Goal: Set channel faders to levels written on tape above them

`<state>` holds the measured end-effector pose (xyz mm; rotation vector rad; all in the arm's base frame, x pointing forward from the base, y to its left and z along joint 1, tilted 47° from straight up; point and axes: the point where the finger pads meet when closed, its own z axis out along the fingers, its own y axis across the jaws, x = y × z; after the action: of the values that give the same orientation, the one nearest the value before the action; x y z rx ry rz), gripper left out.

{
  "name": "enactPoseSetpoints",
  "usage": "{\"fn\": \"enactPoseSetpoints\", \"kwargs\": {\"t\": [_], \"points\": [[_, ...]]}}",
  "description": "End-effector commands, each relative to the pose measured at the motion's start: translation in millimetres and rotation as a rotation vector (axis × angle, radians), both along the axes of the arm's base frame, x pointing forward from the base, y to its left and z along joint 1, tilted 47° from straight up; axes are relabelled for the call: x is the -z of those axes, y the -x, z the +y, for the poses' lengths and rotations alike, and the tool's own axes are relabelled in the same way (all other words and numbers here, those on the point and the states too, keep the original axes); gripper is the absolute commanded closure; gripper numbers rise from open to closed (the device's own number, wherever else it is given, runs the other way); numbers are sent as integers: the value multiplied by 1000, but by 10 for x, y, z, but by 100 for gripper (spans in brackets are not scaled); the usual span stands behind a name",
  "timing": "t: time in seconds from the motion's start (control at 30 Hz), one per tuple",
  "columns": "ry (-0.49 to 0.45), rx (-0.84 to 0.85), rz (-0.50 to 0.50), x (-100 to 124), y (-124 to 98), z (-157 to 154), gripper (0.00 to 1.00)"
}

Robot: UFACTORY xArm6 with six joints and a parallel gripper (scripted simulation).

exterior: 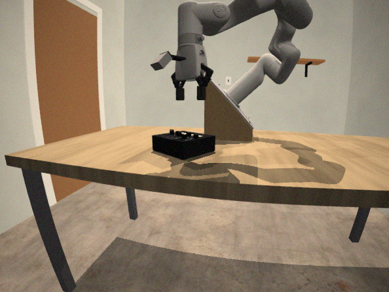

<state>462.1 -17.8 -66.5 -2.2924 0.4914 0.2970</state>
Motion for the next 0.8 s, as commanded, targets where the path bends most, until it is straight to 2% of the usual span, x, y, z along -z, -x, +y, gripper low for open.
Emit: {"fn": "enactPoseSetpoints", "kwargs": {"t": [0.0, 0.77], "points": [[0, 0, -1, -79, -11, -80, 0], [0, 0, -1, -131, -16, -135, 0]]}}
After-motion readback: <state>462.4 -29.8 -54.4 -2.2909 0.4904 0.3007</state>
